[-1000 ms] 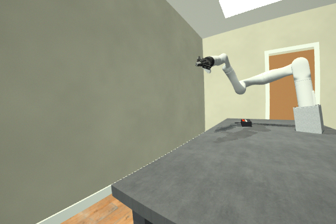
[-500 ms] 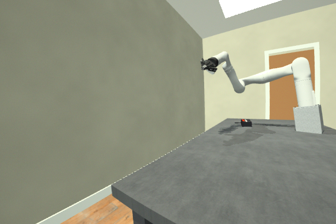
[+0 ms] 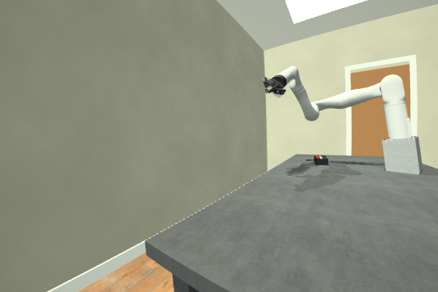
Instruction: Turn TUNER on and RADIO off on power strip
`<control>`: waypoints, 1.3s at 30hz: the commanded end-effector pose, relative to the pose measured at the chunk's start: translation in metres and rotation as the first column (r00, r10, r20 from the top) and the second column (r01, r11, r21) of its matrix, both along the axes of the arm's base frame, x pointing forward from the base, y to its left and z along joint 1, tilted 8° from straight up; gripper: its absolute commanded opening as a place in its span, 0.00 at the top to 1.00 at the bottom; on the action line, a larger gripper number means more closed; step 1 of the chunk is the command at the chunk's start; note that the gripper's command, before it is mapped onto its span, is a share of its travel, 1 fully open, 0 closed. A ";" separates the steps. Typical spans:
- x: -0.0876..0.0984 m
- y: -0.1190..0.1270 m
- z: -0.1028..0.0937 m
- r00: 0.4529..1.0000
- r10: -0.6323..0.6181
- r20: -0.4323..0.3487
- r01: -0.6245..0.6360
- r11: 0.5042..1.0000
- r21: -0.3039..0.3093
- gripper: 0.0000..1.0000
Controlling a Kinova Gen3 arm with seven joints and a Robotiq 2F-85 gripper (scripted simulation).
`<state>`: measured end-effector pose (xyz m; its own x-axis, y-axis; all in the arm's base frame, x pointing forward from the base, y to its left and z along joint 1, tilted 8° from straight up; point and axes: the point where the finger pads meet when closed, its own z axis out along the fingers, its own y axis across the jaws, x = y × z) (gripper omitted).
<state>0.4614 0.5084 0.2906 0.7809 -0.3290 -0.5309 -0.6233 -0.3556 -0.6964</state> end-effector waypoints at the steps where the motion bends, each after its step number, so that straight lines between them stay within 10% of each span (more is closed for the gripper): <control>1: -0.010 0.002 -0.006 1.000 0.011 -0.014 -0.011 1.000 -0.025 1.00; 39: -0.044 -0.002 -0.057 0.994 0.013 -0.105 -0.033 0.982 -0.185 1.00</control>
